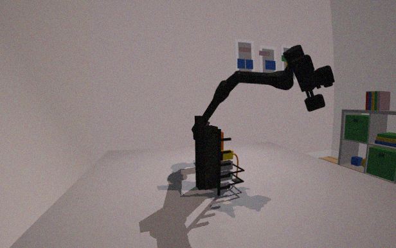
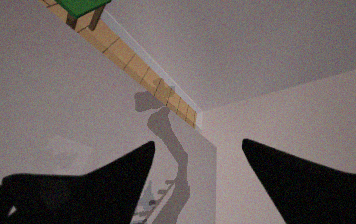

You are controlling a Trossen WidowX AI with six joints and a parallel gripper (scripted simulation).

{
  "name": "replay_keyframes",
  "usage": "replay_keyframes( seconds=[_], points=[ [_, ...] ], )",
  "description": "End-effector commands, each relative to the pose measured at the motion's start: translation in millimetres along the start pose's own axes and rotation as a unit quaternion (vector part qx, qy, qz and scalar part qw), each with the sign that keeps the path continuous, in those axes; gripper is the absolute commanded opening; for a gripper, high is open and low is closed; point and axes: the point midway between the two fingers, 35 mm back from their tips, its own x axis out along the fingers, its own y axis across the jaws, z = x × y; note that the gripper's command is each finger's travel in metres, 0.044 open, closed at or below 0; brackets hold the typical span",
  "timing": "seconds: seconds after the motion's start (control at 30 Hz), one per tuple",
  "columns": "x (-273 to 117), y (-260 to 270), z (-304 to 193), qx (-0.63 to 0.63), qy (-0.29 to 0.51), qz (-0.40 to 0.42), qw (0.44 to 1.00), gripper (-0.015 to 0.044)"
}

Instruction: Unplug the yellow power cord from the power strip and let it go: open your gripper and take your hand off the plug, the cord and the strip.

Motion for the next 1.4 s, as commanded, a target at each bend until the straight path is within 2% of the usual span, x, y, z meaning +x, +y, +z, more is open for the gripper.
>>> replay_keyframes(
  seconds=[0.0, 0.27, 0.47, 0.7, 1.13, 1.37],
  points=[
    [0.5, 0.2, -0.1, -0.003, -0.002, 0.000, 1.000, 0.0374],
    [15.8, 22.2, -17.6, -0.133, -0.074, 0.051, 0.987, 0.0164],
    [19.4, 53.9, -55.4, -0.230, -0.119, 0.130, 0.957, 0.0160],
    [9.9, 94.1, -129.4, -0.328, -0.140, 0.254, 0.899, 0.0160],
    [-44.1, 128.9, -313.9, -0.445, -0.075, 0.498, 0.741, 0.0160],
    [-47.2, 128.6, -322.2, -0.448, -0.069, 0.507, 0.733, 0.0160]
  ],
)
